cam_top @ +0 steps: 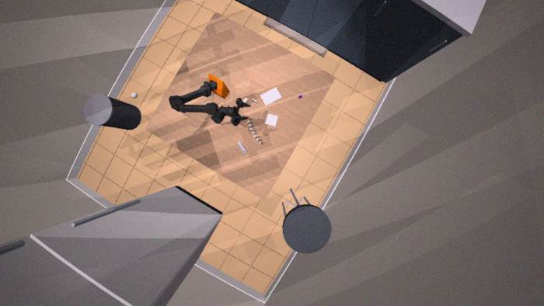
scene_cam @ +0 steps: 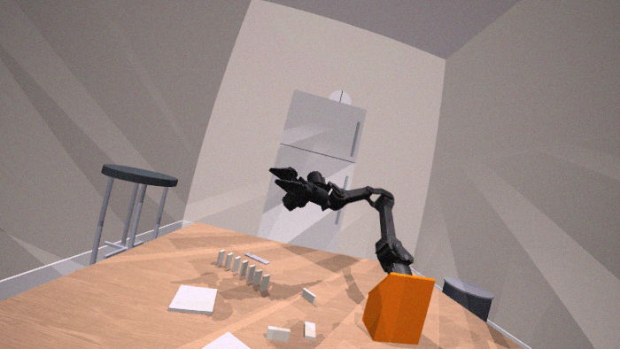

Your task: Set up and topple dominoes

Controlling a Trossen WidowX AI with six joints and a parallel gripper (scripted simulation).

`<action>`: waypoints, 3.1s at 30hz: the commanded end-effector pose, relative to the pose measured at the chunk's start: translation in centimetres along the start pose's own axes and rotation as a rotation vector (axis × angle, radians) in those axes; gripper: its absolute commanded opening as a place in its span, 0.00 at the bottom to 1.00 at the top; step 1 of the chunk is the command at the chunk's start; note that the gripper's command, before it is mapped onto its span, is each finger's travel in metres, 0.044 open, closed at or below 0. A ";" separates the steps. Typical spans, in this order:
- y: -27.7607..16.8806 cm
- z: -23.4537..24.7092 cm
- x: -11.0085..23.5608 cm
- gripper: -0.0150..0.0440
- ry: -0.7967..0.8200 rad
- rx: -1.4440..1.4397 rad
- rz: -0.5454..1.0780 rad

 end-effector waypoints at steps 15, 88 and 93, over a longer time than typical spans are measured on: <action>3.4 -12.8 -3.9 1.00 -0.857 1.092 -0.138; 12.5 -27.1 1.6 1.00 -2.190 2.221 1.741; 13.0 -27.2 1.7 1.00 -2.190 2.221 1.741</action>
Point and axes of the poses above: the point midway between the two fingers, 35 mm back from their tips, its own x axis back along the fingers, its own z axis across the jaws, y = z × x, the point moved 9 cm from there along x, back along the fingers, and after that the axes turned 1 degree about -x, right-handed, at the moved point
